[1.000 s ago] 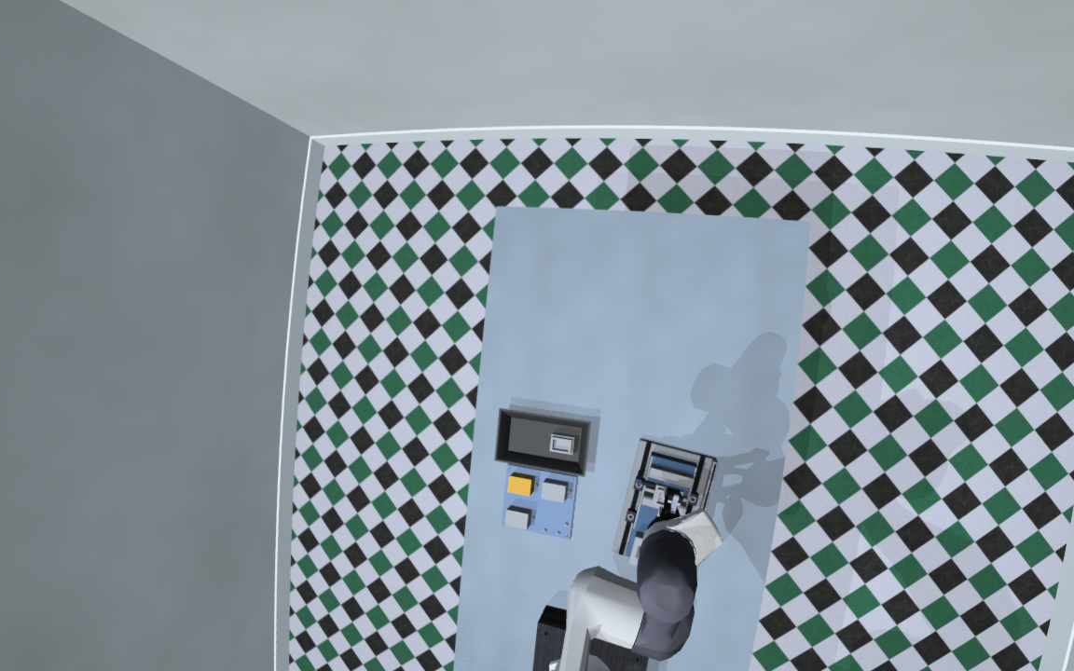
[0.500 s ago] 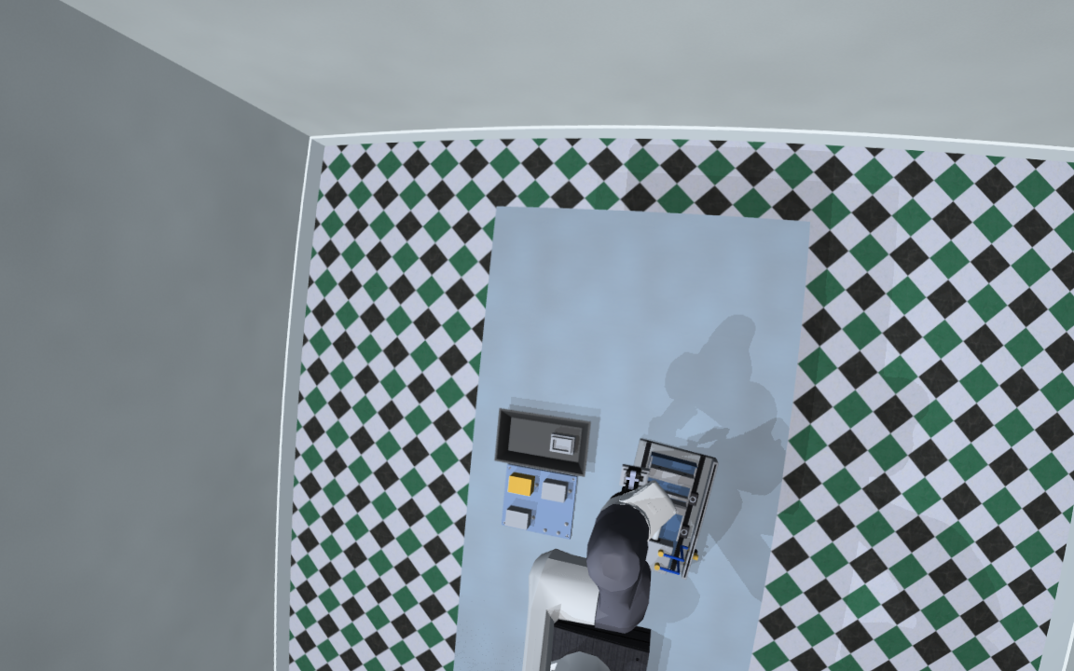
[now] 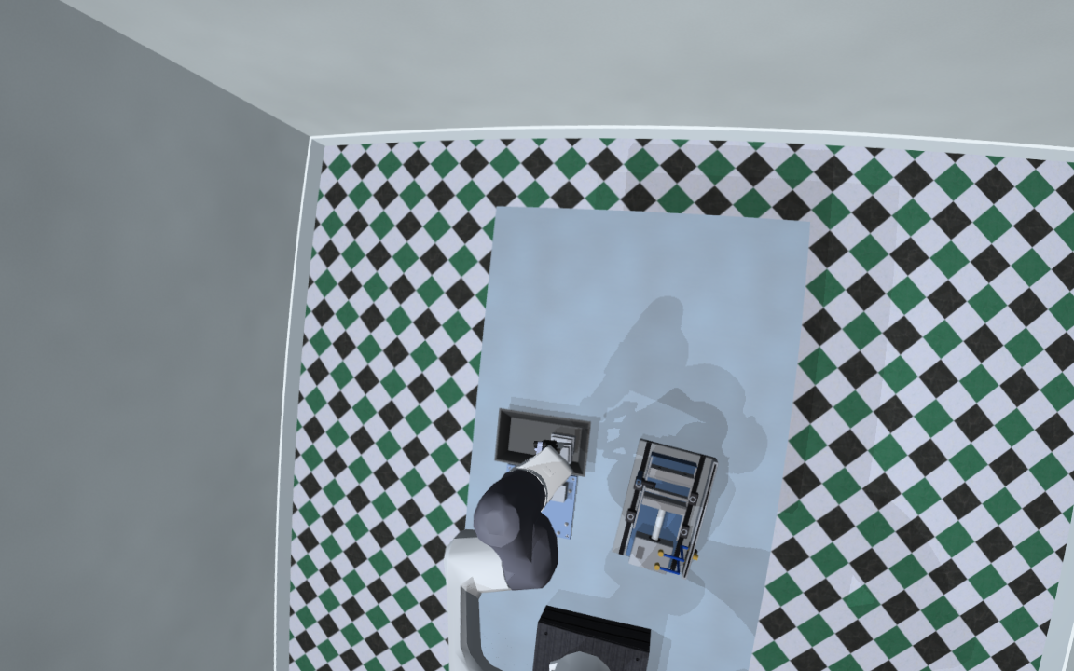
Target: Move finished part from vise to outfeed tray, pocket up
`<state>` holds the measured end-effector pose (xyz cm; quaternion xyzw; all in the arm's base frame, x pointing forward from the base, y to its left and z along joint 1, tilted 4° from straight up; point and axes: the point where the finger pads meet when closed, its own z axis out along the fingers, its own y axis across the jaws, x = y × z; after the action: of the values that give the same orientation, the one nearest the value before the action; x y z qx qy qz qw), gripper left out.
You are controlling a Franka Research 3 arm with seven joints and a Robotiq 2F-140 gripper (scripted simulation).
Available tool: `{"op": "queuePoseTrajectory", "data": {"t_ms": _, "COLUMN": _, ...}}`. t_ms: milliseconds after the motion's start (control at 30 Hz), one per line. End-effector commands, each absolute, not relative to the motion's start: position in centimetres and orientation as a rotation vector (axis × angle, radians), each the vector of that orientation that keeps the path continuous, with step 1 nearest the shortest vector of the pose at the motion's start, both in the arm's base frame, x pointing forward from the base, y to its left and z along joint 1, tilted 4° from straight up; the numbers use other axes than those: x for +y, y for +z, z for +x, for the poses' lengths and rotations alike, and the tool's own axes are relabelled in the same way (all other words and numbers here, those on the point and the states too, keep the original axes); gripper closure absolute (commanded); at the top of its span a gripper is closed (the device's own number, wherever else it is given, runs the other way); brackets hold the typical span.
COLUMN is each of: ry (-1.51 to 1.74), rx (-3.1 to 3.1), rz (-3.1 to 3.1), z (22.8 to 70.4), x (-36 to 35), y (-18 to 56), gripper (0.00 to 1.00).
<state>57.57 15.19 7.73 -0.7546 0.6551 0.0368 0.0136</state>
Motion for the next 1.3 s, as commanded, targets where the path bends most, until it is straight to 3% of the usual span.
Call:
{"op": "queuePoseTrajectory", "data": {"t_ms": 0, "ry": 0.108, "rx": 2.164, "rz": -2.266, "z": 57.4, "x": 19.2, "y": 7.9, "gripper": 1.0}}
{"op": "queuePoseTrajectory", "data": {"t_ms": 267, "ry": 0.11, "rx": 2.143, "rz": -2.281, "z": 56.0, "x": 26.6, "y": 8.4, "gripper": 1.0}}
{"op": "queuePoseTrajectory", "data": {"t_ms": 1267, "ry": 0.11, "rx": 2.142, "rz": -2.282, "z": 56.0, "x": 26.9, "y": 8.4, "gripper": 1.0}}
